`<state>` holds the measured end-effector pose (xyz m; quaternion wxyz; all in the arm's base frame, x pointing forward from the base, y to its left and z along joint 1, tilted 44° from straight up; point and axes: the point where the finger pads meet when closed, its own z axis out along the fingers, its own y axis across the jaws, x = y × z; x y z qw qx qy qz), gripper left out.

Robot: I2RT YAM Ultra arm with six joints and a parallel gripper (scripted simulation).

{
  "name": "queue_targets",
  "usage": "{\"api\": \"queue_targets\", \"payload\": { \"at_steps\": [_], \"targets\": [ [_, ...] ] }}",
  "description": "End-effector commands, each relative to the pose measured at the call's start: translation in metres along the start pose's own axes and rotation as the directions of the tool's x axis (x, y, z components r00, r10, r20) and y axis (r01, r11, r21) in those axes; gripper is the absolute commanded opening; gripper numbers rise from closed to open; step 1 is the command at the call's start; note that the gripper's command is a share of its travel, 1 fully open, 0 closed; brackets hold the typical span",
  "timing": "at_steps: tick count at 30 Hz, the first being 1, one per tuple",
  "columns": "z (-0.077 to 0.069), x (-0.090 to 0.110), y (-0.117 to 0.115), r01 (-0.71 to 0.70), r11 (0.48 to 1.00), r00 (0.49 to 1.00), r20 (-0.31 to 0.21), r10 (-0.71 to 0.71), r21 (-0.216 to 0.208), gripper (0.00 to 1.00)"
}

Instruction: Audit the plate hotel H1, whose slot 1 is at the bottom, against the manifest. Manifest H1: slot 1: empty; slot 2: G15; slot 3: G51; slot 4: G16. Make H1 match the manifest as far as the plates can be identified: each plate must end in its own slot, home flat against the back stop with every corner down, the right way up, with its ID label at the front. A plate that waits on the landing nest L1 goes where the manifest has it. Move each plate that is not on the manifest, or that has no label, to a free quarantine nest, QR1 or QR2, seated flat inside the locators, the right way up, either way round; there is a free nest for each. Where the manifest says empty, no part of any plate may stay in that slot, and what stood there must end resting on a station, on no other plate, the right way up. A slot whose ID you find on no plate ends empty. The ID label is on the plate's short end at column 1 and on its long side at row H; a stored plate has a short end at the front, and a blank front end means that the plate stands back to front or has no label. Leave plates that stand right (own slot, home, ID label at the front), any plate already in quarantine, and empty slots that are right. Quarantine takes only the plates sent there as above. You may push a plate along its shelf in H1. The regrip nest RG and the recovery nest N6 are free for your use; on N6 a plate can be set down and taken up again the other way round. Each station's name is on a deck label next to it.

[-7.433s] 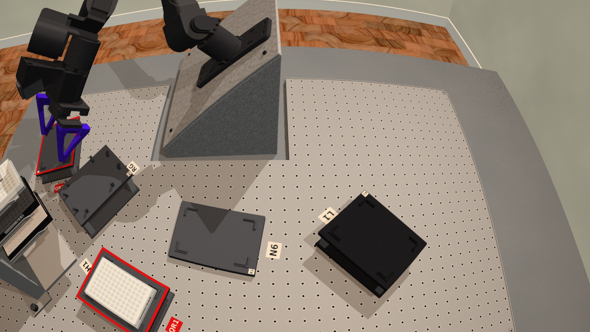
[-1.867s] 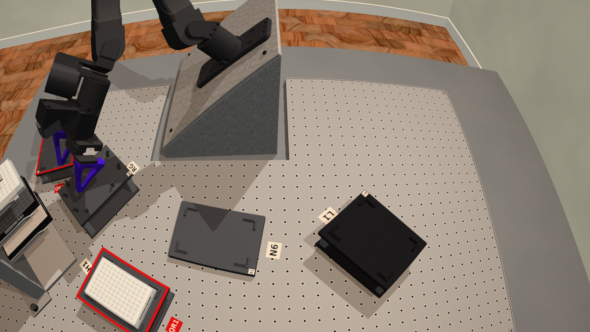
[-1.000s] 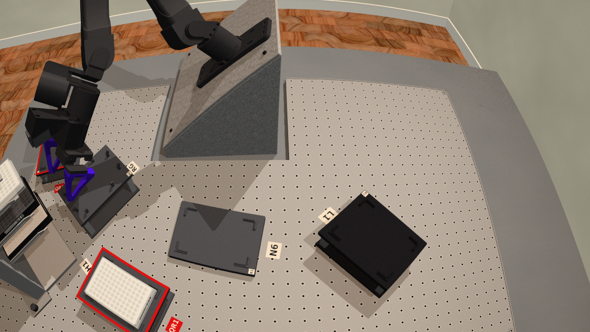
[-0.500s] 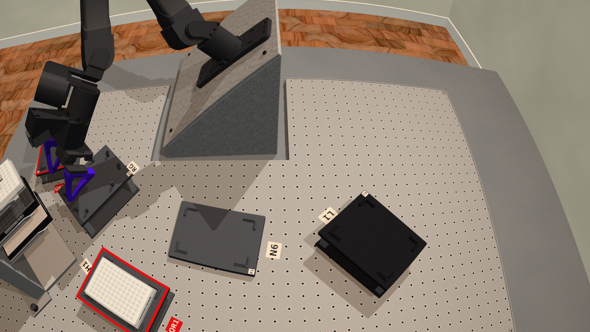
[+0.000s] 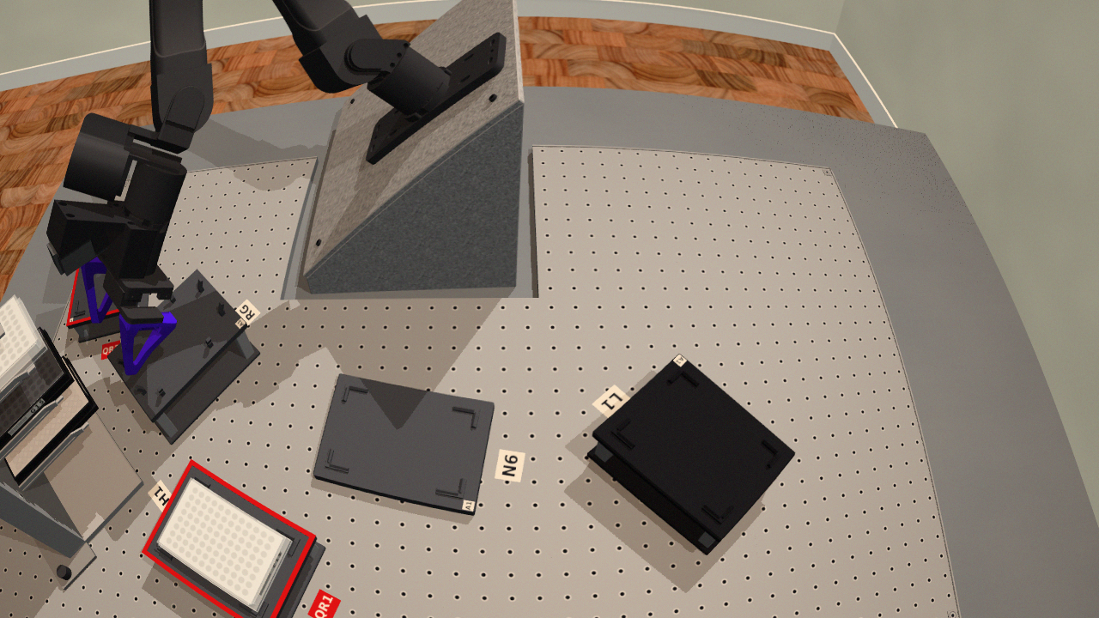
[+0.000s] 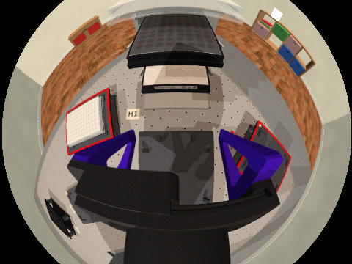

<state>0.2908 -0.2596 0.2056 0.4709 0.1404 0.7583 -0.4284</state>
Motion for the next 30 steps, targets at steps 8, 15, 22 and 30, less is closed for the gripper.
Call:
{"api": "queue_targets", "payload": {
  "at_steps": [8, 15, 22, 30],
  "targets": [
    [-0.0005, -0.0044, -0.0002, -0.002, 1.000, 1.000, 0.013, 0.002, -0.002, 1.00],
    [-0.0005, -0.0044, -0.0002, -0.002, 1.000, 1.000, 0.013, 0.002, -0.002, 1.00],
    [-0.0005, -0.0044, -0.0002, -0.002, 1.000, 1.000, 0.013, 0.002, -0.002, 1.00],
    [-0.0051, 0.0004, -0.0003, -0.002, 1.000, 1.000, 0.013, 0.002, -0.002, 1.00]
  ]
}}
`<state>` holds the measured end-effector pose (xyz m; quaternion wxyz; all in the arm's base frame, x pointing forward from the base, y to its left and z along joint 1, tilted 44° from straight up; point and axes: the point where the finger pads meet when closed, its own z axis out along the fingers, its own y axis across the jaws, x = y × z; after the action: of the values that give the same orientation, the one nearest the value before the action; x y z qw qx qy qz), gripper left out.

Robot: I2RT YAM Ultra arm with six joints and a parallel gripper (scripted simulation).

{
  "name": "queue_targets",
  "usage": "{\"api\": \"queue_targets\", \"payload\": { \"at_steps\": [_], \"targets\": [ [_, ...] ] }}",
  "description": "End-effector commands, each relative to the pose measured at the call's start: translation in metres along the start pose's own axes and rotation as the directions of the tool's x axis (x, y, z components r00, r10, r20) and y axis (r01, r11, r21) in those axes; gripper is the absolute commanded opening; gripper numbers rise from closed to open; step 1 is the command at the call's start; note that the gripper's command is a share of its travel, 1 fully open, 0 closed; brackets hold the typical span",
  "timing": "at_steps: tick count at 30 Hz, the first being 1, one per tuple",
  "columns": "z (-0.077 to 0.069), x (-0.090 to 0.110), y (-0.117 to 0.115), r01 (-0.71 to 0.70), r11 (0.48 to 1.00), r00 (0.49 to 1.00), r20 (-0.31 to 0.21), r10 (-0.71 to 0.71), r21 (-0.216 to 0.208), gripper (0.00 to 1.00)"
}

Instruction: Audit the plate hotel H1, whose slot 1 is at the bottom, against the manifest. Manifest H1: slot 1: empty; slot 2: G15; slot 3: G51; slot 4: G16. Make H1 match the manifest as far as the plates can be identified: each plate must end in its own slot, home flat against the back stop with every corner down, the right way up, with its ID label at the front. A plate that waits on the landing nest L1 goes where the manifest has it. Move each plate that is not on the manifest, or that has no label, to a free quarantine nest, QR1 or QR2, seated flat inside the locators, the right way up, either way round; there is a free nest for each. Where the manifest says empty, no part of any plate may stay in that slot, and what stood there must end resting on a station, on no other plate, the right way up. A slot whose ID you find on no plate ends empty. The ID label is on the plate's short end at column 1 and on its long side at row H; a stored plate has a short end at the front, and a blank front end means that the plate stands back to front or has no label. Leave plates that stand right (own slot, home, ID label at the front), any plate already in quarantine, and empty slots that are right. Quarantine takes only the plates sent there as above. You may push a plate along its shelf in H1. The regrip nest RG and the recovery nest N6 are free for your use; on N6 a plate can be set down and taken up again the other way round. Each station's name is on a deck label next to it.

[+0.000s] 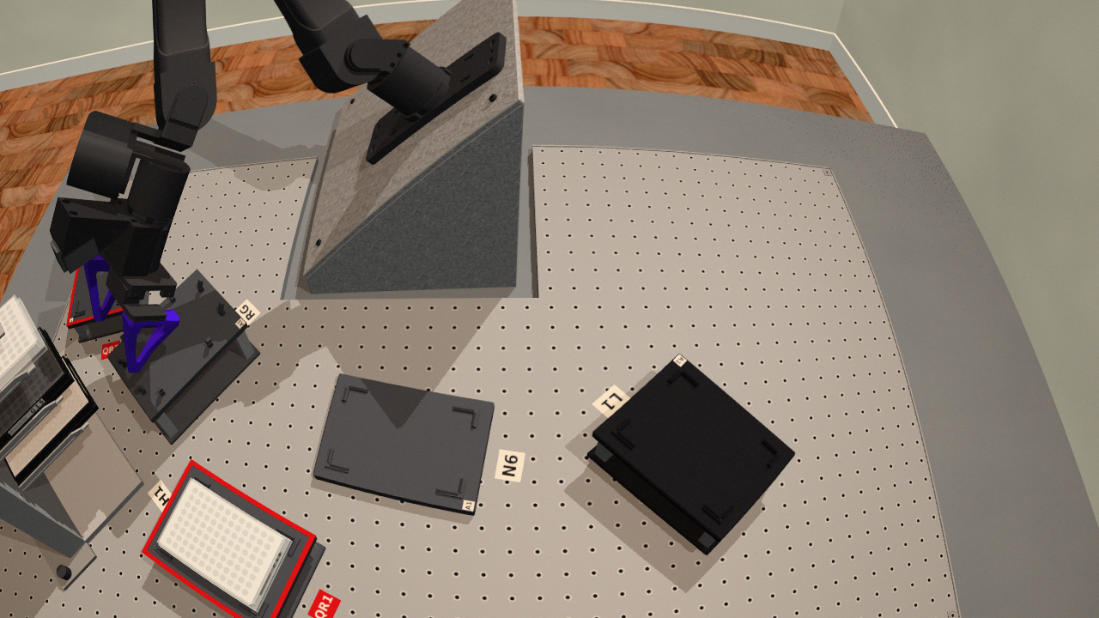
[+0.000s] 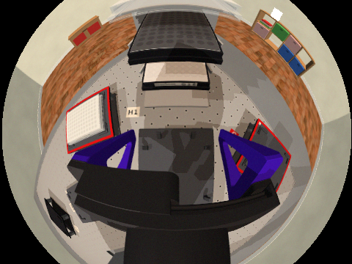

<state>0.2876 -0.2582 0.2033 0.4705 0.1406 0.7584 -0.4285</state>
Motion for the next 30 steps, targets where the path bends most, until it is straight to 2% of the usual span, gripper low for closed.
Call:
{"api": "queue_targets", "payload": {
  "at_steps": [1, 14, 30],
  "targets": [
    [-0.004, -0.002, 0.000, -0.002, 1.000, 1.000, 0.013, 0.002, -0.003, 1.00],
    [-0.016, 0.012, 0.000, -0.002, 1.000, 1.000, 0.013, 0.002, -0.002, 1.00],
    [-0.040, 0.013, 0.000, -0.002, 1.000, 1.000, 0.012, 0.002, -0.002, 1.00]
  ]
}}
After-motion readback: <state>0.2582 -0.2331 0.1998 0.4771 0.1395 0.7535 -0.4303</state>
